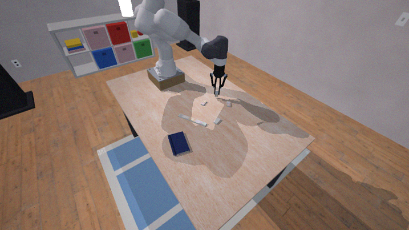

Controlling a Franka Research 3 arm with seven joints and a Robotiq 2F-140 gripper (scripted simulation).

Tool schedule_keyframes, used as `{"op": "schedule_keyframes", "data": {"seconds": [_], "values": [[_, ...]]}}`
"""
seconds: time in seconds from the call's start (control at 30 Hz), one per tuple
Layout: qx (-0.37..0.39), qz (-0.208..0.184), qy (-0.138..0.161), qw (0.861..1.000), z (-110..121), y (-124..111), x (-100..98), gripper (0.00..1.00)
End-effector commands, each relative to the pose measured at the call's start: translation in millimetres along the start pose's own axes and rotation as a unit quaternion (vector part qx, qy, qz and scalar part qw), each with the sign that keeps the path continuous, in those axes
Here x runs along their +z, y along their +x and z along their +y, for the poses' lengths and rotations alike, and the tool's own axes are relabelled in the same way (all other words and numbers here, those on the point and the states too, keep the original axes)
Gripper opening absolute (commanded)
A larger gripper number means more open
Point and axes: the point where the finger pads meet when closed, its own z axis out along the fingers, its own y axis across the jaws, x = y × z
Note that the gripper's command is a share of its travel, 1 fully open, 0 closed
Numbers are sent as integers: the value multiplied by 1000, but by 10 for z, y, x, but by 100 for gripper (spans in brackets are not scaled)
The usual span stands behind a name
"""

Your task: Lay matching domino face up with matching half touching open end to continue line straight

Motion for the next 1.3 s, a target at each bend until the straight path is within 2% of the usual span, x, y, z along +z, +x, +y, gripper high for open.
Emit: {"op": "schedule_keyframes", "data": {"seconds": [0.0,0.43,1.27], "values": [[7,-9,-3,1000,20,19,-10,22],[7,-41,-3,999,20,62,-17,22],[7,-131,-2,991,22,183,-23,22]]}}
